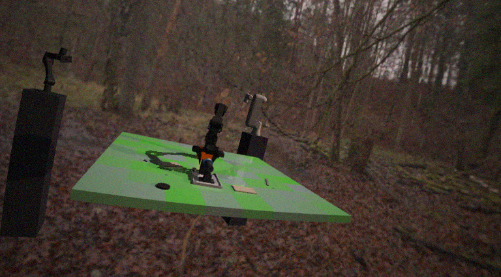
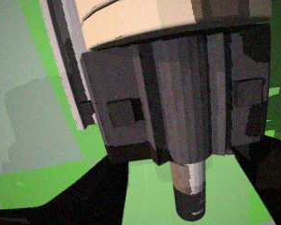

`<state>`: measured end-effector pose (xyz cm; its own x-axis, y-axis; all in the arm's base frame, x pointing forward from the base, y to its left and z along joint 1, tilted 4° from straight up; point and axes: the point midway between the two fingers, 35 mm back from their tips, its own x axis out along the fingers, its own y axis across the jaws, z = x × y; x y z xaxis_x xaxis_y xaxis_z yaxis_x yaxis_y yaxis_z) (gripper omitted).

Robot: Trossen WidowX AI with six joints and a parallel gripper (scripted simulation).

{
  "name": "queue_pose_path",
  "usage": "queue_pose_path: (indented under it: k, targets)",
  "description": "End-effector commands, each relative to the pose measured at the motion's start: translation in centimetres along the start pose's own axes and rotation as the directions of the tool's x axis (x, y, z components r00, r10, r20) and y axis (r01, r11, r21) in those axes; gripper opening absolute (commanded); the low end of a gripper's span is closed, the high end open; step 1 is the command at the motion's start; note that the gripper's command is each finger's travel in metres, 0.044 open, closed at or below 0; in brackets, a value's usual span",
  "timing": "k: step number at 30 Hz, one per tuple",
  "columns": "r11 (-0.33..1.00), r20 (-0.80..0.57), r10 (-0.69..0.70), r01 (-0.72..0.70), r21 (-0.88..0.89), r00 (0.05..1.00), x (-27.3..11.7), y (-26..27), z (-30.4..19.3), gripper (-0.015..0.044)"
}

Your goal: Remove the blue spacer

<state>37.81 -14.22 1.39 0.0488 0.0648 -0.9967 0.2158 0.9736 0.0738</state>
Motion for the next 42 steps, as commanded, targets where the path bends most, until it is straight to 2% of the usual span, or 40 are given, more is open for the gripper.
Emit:
queue_pose_path:
  k: [1, 8, 11, 42]
  targets:
    - [1.0, 0.0, 0.0, 0.0, 0.0, 1.0, 0.0, 0.0, 0.0, 0.0204]
    - [1.0, 0.0, 0.0, 0.0, 0.0, 1.0, 0.0, 0.0, 0.0, 0.002]
    - [1.0, 0.0, 0.0, 0.0, 0.0, 1.0, 0.0, 0.0, 0.0, 0.0]
    - [1.0, -0.003, -0.003, 0.003, 0.003, 1.0, 0.0, 0.0, -1.6, 0.0]
